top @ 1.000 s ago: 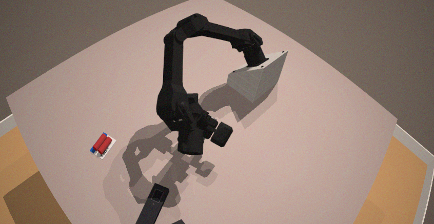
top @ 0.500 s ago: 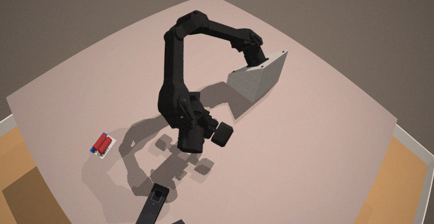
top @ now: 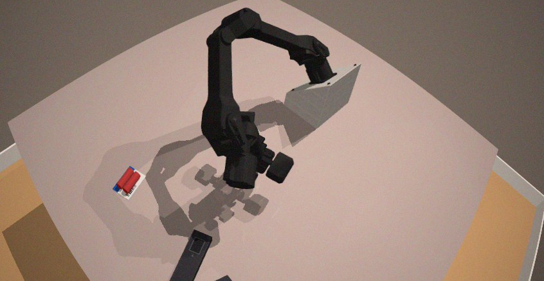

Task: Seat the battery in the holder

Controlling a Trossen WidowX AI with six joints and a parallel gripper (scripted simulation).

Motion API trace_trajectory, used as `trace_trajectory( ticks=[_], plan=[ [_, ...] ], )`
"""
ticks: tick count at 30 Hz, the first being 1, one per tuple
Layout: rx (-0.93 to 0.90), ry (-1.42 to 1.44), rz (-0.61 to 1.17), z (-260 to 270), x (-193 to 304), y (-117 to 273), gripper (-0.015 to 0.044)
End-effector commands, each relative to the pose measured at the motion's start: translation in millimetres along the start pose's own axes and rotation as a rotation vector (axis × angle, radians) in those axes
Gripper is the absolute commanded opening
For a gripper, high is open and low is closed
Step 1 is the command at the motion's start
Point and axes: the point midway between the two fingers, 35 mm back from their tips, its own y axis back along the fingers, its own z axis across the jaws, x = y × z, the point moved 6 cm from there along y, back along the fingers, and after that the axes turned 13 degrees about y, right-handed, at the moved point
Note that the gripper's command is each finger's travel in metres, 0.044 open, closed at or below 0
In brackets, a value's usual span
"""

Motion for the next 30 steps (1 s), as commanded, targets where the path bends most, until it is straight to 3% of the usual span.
trace_trajectory(
  ticks=[1,30],
  plan=[
    [0.006,-0.002,-0.031,0.3,-1.3,-0.7,0.0059],
    [0.024,0.002,-0.151,2.5,8.0,-6.2,0.0059]
  ],
)
